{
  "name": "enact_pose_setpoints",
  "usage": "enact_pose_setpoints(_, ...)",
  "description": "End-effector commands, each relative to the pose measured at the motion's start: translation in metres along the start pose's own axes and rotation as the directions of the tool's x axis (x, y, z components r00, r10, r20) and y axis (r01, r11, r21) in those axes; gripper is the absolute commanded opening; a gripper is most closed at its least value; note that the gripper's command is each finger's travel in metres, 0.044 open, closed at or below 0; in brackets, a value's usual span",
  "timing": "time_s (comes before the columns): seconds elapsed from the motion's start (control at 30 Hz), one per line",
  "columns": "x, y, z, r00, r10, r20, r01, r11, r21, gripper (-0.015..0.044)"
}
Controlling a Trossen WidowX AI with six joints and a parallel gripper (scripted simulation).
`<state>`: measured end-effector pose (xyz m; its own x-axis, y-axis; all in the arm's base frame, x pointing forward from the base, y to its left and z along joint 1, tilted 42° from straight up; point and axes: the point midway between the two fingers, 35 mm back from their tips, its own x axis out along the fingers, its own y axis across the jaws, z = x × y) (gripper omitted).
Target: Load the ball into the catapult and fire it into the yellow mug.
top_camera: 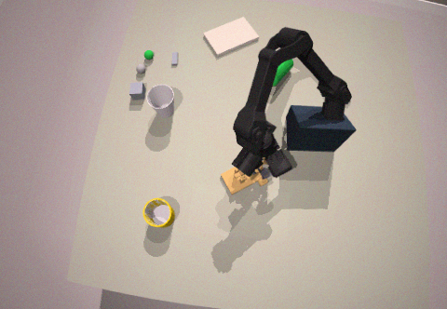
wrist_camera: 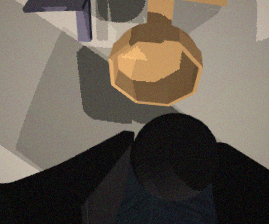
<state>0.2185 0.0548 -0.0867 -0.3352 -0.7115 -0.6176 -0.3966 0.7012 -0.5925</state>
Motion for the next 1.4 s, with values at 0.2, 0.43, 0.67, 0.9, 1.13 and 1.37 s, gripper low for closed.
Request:
enact_pose_setpoints(0.2, 0.017, 0.011, 0.007, 1.0, -0.007, -0.025, 0.006, 0.999, -0.035, 0.0)
enact_pose_setpoints(0.43, 0.022, 0.011, 0.008, 1.0, -0.007, -0.025, 0.006, 0.999, -0.035, 0.0)
enact_pose_setpoints(0.67, 0.032, 0.011, 0.012, 1.0, -0.008, -0.025, 0.007, 0.999, -0.034, 0.0)
enact_pose_setpoints(0.9, 0.028, 0.012, 0.011, 1.0, -0.002, -0.023, 0.001, 1.0, -0.03, 0.0)
enact_pose_setpoints(1.13, 0.028, 0.012, 0.011, 1.0, -0.002, -0.023, 0.001, 1.0, -0.03, 0.0184)
enact_pose_setpoints(1.37, -0.028, 0.012, -0.001, 1.0, 0.0, -0.021, -0.001, 0.999, -0.034, 0.0368)
